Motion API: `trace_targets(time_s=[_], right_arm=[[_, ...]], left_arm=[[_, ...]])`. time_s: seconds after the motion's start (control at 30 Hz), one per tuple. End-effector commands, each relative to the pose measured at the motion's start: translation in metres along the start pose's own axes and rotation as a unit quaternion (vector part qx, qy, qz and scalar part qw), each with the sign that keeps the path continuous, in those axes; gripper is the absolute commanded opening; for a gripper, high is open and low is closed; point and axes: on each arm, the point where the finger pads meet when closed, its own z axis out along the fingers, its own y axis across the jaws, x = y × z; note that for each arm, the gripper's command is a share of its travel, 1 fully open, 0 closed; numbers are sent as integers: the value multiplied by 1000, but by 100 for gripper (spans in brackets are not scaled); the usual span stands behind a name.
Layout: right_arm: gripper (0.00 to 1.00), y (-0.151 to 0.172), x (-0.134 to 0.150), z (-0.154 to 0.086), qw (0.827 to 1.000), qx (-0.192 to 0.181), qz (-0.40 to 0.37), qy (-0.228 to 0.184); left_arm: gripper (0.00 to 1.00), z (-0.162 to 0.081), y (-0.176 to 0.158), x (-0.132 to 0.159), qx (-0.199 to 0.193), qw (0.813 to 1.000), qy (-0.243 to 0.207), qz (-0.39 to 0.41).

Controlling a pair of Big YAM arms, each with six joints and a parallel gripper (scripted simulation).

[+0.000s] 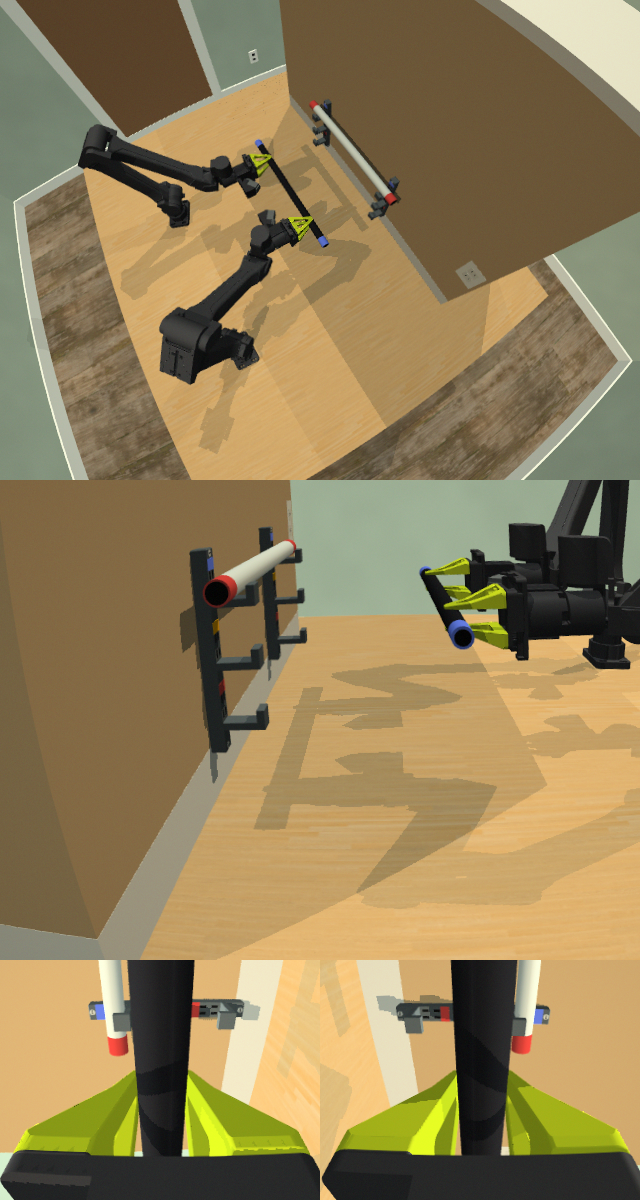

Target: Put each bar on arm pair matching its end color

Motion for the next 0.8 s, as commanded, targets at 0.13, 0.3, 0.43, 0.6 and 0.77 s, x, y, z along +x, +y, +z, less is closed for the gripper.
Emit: trace_targets(time_s=[0.13,0.3,0.43,0.6,0.77], right_arm=[[0,-43,4,15,999,34,20,13],[0,-44,4,16,999,34,20,13],[0,-44,4,16,999,34,20,13],[0,-45,3,17,999,34,20,13],[0,-46,3,17,999,34,20,13]], left_arm=[[0,14,37,5,-29,999,13,-9],[0,14,38,5,-29,999,13,-9],[0,14,39,6,-29,999,13,-9],[0,15,40,6,-29,999,13,-9],[0,15,41,6,-29,999,13,-9]])
